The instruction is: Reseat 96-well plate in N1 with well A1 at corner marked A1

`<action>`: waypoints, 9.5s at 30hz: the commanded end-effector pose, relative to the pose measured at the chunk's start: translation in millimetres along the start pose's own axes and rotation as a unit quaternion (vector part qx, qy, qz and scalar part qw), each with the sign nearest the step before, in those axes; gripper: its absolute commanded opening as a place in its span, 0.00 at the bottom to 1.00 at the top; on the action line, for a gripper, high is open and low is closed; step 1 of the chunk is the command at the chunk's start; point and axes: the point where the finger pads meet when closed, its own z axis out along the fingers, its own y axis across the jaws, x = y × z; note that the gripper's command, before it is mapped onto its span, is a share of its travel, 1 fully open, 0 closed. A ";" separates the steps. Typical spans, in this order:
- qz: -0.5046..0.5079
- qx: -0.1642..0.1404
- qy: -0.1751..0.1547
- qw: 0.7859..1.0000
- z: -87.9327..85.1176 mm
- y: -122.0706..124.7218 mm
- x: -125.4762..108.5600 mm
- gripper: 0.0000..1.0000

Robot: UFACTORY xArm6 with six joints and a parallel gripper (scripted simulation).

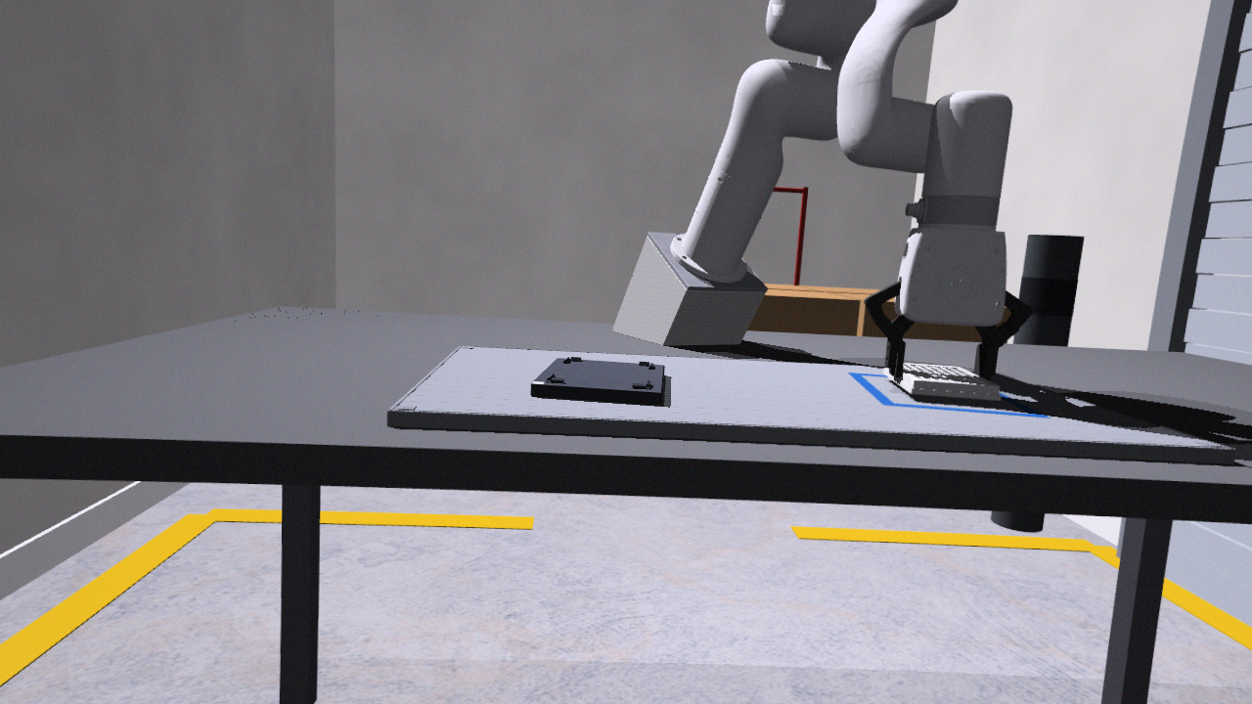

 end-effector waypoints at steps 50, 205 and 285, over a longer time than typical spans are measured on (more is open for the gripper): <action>0.000 -0.001 -0.001 1.000 6.3 0.7 -1.0 1.00; -0.834 0.001 -0.002 0.553 -73.6 0.8 -1.0 1.00; -1.000 0.001 -0.001 0.000 -36.9 0.7 -1.0 1.00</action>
